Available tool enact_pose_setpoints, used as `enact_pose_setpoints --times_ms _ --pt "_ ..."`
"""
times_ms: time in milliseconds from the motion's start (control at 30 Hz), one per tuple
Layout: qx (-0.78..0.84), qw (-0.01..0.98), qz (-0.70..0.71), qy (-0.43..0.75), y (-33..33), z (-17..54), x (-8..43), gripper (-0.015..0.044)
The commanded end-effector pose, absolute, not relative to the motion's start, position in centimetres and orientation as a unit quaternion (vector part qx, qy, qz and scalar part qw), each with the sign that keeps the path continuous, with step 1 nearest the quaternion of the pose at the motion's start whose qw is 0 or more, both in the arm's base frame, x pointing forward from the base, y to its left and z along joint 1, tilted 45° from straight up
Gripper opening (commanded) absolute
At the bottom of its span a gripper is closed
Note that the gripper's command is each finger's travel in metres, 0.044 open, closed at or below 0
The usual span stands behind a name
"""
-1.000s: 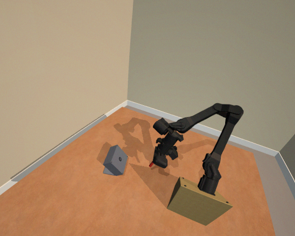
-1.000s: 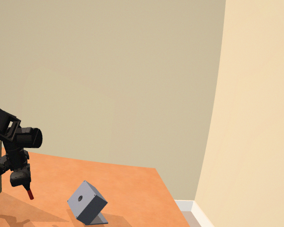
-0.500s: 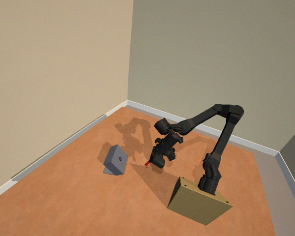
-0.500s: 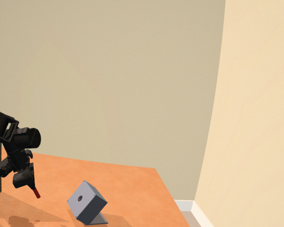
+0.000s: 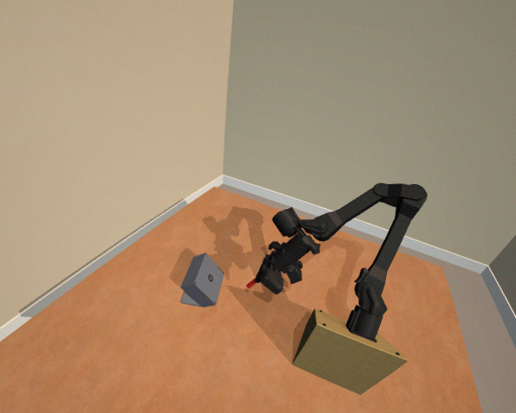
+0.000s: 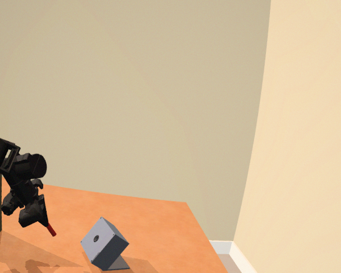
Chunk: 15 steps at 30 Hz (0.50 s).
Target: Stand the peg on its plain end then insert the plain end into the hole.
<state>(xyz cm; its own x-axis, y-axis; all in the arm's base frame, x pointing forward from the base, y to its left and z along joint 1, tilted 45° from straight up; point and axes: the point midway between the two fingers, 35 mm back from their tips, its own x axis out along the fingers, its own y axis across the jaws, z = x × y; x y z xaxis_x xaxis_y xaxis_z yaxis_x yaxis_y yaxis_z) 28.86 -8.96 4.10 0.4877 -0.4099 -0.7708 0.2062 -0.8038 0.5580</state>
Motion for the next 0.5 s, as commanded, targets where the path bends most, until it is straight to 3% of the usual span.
enact_pose_setpoints --times_ms 0,467 --pt "0.813 0.305 -0.492 -0.058 -8.8 4.1 29.1 0.0000" --pt "0.844 0.297 -0.443 -0.045 -8.2 4.3 30.3 0.0000"
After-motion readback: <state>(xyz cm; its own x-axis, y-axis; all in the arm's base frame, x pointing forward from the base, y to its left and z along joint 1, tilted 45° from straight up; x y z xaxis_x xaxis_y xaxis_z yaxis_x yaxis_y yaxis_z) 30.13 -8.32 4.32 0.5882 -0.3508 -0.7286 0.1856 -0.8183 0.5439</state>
